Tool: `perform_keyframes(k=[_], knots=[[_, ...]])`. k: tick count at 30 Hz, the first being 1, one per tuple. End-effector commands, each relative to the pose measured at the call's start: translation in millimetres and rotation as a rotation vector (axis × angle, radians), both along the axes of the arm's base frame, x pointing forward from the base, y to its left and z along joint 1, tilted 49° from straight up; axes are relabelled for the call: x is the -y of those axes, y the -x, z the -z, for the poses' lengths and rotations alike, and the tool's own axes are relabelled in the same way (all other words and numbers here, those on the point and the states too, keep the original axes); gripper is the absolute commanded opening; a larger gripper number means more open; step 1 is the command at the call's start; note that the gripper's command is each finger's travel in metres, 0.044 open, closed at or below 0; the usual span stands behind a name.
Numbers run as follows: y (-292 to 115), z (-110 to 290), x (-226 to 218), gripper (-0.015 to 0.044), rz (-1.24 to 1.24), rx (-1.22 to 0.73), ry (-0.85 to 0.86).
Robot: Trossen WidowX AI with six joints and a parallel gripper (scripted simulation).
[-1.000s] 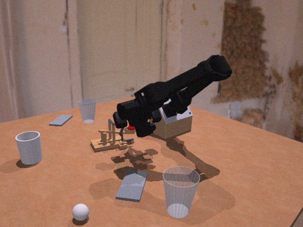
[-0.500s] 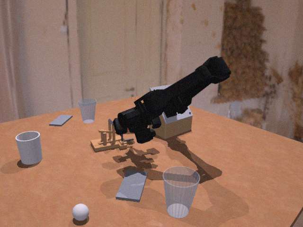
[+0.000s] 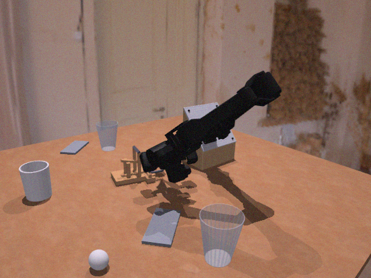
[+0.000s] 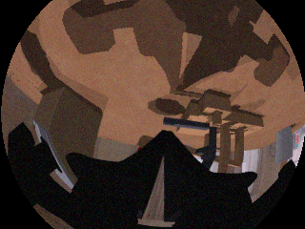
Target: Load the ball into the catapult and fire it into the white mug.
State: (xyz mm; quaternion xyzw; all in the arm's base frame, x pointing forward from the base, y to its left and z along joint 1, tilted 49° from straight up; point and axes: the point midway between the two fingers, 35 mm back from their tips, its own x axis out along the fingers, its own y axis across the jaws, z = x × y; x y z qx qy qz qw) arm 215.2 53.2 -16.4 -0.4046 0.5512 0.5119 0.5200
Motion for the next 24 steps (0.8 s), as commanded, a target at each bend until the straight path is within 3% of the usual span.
perform_keyframes(k=[1, 13, 21, 24], knots=[[2.8, 4.6, -5.1, 0.0, 0.003, -0.006, -0.003], [3.7, 19.4, -24.3, 0.0, 0.002, -0.007, -0.005], [-11.4, -94.0, 25.9, 0.0, -0.002, 0.002, 0.0], [-9.3, -104.8, 30.7, 0.0, -0.002, 0.002, 0.001]])
